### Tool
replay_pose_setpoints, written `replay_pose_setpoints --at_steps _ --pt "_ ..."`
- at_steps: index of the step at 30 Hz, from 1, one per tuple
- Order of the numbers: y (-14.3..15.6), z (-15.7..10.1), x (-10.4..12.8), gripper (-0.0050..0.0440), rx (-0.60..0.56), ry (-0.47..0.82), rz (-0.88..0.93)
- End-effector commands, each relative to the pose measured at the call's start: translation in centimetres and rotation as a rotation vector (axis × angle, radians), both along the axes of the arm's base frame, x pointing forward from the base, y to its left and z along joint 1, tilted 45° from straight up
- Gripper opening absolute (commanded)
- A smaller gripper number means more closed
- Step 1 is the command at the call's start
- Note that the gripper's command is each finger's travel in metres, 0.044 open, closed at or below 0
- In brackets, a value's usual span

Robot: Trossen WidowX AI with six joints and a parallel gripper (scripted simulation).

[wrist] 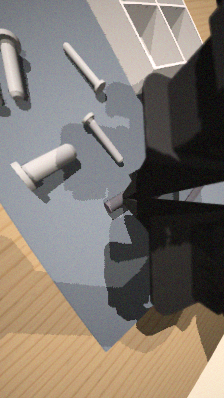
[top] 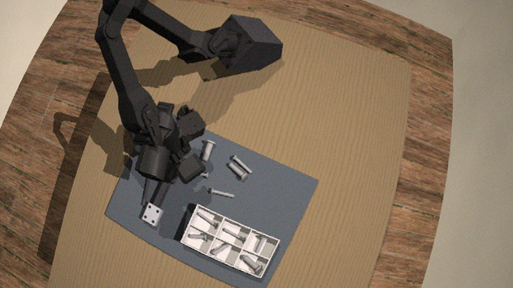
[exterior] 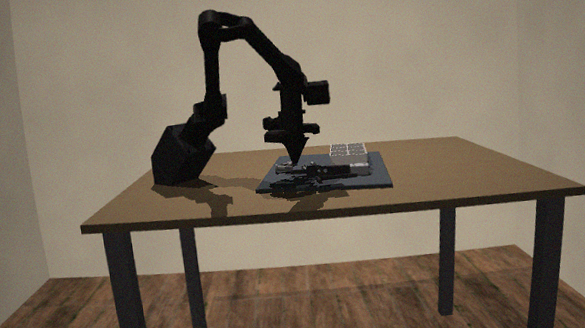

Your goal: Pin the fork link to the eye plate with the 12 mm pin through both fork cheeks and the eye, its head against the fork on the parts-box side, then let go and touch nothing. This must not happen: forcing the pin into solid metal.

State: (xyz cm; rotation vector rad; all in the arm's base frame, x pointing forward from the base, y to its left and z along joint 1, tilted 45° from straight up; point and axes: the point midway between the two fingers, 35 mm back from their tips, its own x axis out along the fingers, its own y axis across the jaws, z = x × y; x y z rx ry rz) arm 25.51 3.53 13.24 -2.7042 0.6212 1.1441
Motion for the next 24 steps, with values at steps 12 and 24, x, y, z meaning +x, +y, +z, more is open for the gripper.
replay_pose_setpoints --at_steps 12,24 --pt "-0.3 -0.7 -1.0 0.0 -0.315 0.154 0.356" --pt "-0.4 -1.0 -1.5 0.0 -0.315 0.154 0.356"
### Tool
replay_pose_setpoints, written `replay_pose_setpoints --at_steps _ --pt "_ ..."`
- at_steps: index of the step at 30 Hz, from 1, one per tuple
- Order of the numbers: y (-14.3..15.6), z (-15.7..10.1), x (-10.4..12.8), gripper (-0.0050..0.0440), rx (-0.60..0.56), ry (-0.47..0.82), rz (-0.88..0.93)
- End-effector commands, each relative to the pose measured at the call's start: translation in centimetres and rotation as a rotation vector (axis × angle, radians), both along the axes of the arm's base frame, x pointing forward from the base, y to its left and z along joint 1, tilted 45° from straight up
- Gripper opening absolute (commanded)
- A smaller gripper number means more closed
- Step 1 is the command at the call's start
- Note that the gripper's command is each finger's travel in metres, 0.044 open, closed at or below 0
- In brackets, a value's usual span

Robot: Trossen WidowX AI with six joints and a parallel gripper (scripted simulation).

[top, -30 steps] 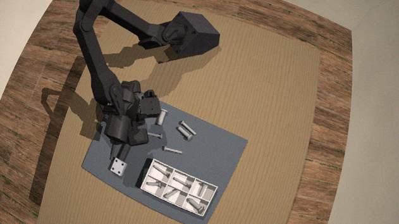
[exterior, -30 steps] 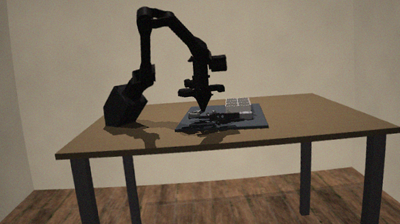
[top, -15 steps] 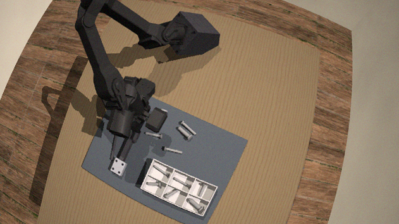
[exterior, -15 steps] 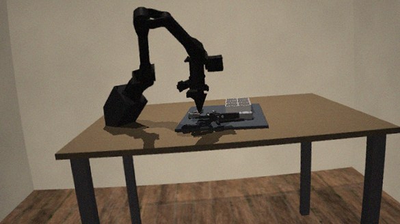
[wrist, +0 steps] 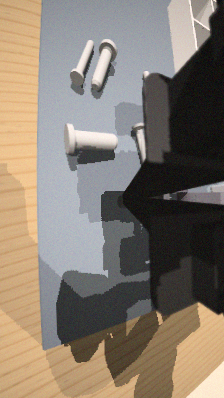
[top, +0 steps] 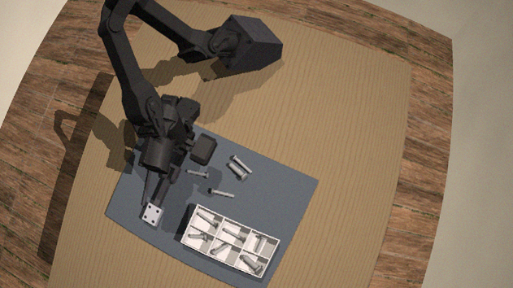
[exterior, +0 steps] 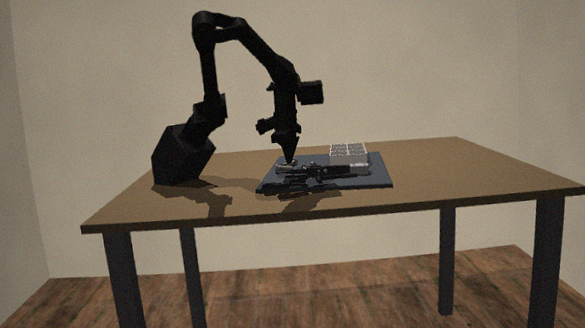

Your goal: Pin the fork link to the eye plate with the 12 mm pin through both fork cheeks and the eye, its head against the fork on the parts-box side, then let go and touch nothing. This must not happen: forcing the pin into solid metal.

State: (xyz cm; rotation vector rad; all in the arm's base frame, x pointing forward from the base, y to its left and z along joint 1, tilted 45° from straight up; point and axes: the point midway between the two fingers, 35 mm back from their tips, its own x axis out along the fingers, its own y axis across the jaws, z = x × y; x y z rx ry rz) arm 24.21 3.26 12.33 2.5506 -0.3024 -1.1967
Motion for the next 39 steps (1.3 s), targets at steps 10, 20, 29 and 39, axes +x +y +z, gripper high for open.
replay_pose_setpoints --at_steps 10,20,29,39 --pt "-0.2 -0.4 -0.6 0.0 -0.004 0.0 0.0" --pt "-0.3 -0.7 -1.1 0.0 -0.004 0.0 0.0" --pt "-0.4 -1.0 -0.7 0.0 -0.004 0.0 0.0" --pt "-1.2 -2.7 0.8 0.0 -0.004 0.0 0.0"
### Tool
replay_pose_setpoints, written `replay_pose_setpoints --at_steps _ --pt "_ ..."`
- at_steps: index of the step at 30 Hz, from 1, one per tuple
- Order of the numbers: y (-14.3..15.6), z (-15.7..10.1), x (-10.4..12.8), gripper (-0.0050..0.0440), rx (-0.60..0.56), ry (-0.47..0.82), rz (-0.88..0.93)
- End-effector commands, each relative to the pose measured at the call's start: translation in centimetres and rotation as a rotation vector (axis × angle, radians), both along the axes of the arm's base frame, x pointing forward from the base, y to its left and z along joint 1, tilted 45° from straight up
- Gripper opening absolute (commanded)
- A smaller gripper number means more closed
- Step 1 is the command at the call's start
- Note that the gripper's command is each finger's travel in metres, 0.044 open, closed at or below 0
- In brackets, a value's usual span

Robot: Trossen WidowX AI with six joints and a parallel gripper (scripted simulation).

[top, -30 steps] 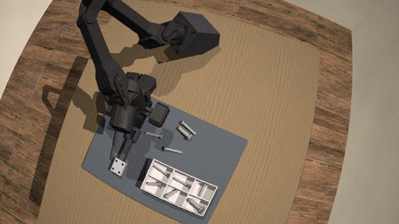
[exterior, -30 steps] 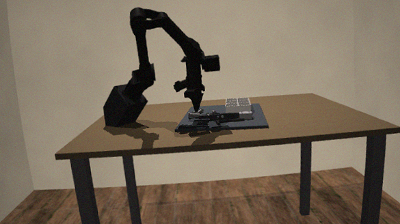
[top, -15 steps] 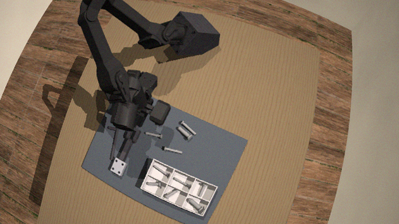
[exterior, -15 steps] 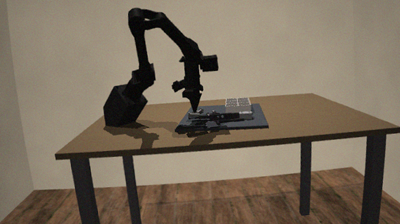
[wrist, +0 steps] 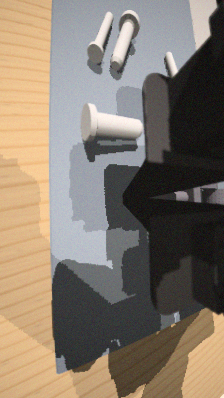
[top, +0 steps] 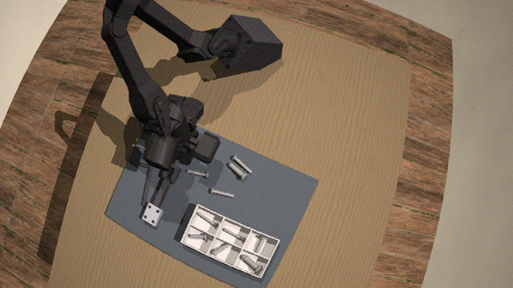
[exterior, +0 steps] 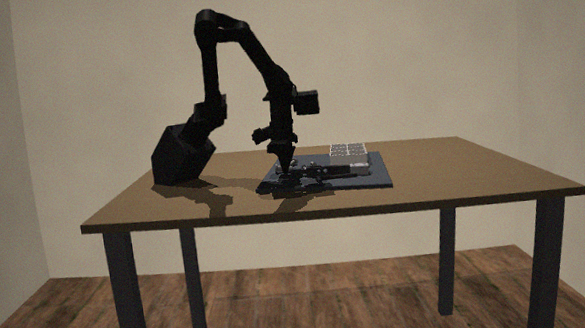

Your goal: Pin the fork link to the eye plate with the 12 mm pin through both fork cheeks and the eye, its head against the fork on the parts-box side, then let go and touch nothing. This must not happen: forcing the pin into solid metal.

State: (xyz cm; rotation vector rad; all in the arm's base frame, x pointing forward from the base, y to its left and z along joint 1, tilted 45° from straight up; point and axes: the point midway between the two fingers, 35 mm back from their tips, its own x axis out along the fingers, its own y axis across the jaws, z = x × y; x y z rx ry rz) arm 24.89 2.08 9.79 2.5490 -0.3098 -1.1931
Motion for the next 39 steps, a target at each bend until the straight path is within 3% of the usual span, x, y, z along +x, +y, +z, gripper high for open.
replay_pose_setpoints --at_steps 1,39 --pt "-0.03 -0.2 0.08 0.0 0.001 0.002 0.003" --pt "0.2 0.62 1.0 0.0 0.001 0.002 0.003"
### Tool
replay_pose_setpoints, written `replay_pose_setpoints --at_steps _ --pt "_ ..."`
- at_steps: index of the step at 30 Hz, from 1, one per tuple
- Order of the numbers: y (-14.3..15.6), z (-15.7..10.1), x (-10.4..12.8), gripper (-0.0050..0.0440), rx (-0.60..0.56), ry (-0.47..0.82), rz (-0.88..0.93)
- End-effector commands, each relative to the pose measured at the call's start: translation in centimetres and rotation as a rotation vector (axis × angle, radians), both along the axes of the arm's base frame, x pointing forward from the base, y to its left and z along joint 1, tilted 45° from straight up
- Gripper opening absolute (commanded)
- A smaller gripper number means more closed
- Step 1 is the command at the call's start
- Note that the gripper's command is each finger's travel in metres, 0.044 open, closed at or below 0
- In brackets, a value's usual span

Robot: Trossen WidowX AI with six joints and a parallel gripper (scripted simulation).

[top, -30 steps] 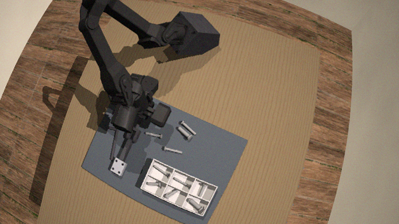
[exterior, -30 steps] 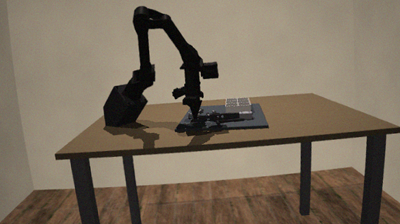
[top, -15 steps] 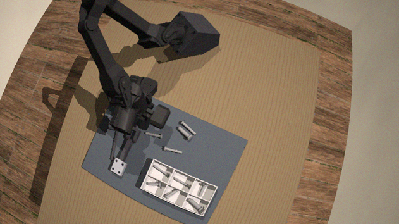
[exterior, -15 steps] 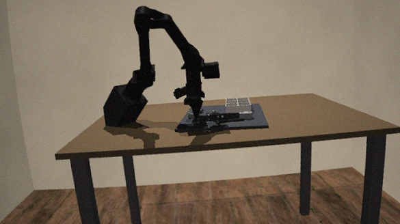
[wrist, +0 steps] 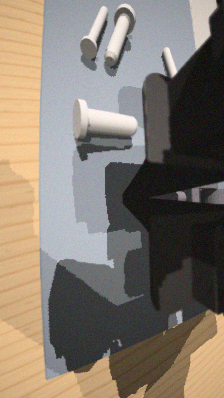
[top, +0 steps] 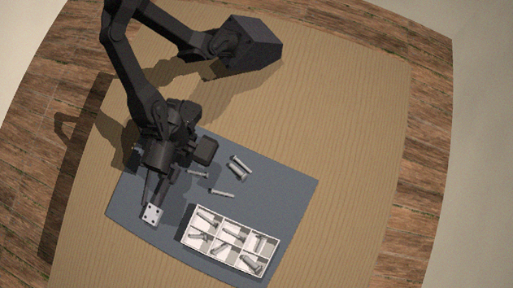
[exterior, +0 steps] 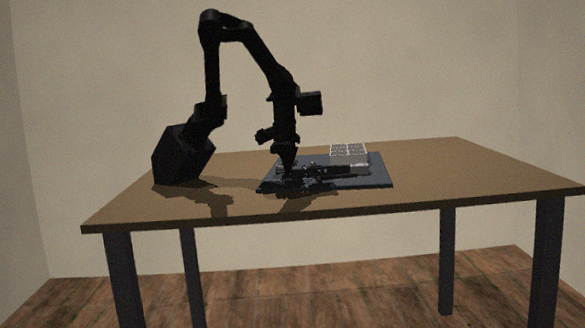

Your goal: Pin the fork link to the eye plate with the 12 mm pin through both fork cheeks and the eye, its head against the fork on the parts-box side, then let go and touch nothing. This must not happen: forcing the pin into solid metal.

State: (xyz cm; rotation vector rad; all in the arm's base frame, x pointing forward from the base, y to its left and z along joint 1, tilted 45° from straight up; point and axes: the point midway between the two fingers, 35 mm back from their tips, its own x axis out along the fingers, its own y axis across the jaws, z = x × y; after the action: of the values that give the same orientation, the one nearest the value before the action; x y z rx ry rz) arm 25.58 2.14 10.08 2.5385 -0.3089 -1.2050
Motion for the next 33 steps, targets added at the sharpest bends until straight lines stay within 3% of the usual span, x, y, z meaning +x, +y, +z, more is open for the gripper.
replay_pose_setpoints --at_steps 1,33 --pt "0.14 0.32 0.3 0.0 0.004 -0.009 0.003" --pt "0.34 0.95 1.18 0.0 0.004 -0.009 0.003"
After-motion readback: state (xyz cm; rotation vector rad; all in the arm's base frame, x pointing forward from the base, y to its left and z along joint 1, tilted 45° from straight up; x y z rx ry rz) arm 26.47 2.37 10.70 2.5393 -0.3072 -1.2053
